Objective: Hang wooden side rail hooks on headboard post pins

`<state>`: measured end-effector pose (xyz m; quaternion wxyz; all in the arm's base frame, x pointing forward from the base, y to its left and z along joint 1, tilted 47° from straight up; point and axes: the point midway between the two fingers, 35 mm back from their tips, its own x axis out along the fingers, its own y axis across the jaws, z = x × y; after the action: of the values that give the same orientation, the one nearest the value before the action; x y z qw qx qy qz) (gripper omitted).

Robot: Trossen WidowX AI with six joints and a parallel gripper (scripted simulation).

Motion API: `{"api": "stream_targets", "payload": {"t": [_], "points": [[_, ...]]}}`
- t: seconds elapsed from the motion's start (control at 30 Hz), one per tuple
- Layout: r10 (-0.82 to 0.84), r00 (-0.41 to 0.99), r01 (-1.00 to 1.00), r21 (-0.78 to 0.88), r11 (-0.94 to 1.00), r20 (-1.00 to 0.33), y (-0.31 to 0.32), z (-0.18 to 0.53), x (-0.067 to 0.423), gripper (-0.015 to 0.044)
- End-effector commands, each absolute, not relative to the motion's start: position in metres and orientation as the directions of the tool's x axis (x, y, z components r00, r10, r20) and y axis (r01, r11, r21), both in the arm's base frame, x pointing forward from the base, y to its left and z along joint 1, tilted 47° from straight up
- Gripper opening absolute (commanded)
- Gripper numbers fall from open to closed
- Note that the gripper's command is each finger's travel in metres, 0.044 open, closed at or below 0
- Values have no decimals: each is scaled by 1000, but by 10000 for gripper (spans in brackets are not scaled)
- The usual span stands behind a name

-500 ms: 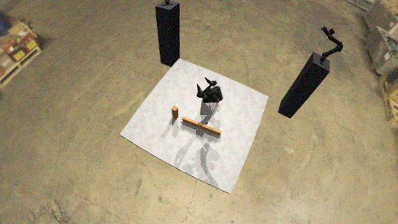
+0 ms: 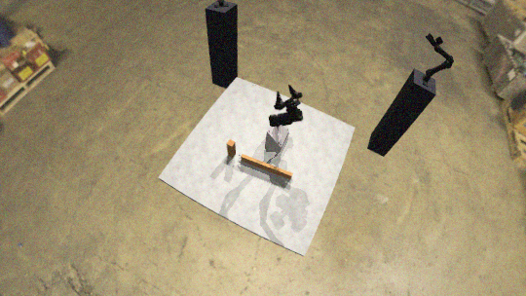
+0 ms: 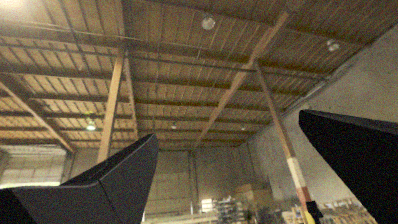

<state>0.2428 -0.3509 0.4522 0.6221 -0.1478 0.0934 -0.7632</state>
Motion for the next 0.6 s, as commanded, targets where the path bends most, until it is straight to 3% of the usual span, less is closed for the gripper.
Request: {"api": "stream_targets", "payload": {"t": [0.0, 0.27, 0.57], "points": [[-948, -264, 895, -322, -310, 178, -349, 488, 189, 440], [-853, -437, 752, -403, -521, 287, -326, 542, 90, 440], [-649, -639, 459, -473, -752, 412, -253, 595, -22, 440]]}}
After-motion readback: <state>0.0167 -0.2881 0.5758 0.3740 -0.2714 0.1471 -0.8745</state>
